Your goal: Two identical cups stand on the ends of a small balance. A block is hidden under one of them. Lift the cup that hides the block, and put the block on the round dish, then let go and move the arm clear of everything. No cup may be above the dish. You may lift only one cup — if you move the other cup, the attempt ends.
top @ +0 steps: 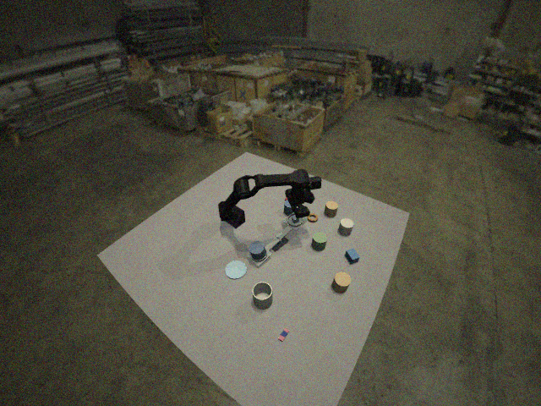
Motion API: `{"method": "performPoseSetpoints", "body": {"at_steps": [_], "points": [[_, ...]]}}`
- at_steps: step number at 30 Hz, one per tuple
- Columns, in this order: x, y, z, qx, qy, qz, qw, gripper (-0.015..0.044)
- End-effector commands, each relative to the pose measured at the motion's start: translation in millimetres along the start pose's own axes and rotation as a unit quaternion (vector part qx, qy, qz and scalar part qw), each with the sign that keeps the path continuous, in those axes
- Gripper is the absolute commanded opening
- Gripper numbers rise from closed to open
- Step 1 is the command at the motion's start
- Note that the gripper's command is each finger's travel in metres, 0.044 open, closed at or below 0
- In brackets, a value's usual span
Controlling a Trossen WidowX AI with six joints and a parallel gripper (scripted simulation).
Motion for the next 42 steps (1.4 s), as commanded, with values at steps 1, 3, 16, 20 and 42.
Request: {"method": "performPoseSetpoints", "body": {"at_steps": [1,3,16,20,42], "points": [[-0.4,-0.3,-7.3,-0.001,0.002,0.001,1.0,0.026],[-0.5,-0.4,-10.6,-0.001,0.002,0.001,1.0,0.026],[-0.6,0.0,-31.6,-0.001,0.002,0.001,1.0,0.026],[-0.6,0.2,-35.6,-0.001,0.003,0.001,1.0,0.026],[-0.5,-1.9,1.9,-0.01,0.004,0.013,1.0,0.0]]}}
Point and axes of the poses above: the point midway between the two fingers, 35 mm back from their tips, its own z axis back along the fingers, its own x axis across the jaws, y = z × x, the point moved 6 cm from there along z, back along the fingers, and after that the axes turned 12 degrees about -z, right-handed, at the moved point
